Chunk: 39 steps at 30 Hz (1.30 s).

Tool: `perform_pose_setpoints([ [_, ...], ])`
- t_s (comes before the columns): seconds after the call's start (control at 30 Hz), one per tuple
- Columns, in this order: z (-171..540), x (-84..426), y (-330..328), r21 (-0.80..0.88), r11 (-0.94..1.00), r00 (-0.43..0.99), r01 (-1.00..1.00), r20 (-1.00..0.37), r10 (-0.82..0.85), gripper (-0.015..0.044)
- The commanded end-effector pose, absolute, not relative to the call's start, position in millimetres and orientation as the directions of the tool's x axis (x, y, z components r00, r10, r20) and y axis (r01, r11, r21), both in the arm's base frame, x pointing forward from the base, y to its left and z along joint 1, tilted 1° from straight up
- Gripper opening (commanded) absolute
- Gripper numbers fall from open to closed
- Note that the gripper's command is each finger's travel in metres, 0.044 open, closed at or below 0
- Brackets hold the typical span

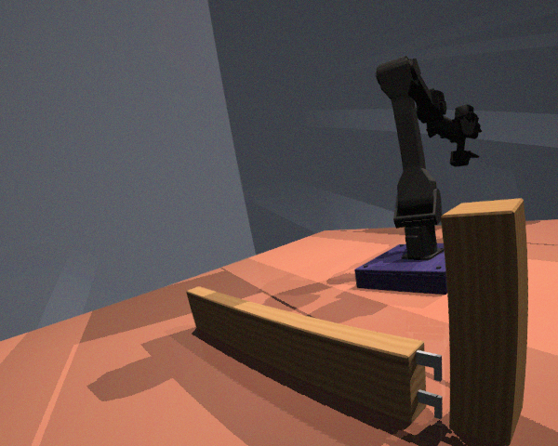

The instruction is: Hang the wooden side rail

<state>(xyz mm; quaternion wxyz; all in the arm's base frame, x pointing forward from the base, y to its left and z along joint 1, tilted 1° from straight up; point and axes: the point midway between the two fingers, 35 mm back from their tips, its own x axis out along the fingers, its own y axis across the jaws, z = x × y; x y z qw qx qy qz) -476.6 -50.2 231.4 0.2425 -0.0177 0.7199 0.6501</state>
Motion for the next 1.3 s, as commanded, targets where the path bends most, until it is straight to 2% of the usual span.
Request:
perform_pose_setpoints([
  [0.0,233.1,-476.6,-50.2,0.927,0.154,-0.882,-0.341,-0.372,0.29,0.0426],
  [0.03,237.0,-476.6,-50.1,0.927,0.154,-0.882,-0.341,-0.372,0.29,0.044],
  [0.3,245.5,-474.2,-58.1,0.926,0.139,-0.885,-0.352,-0.378,0.272,0.044],
  [0.6,237.7,-437.8,-162.7,0.922,-0.057,-0.924,-0.382,-0.382,0.017,0.044],
  [0.9,227.3,-376.5,-257.0,0.906,-0.28,-0.888,-0.316,-0.387,-0.247,0.044],
  [1.27,208.9,-271.6,-344.2,0.864,-0.485,-0.736,-0.131,-0.413,-0.536,0.044],
])
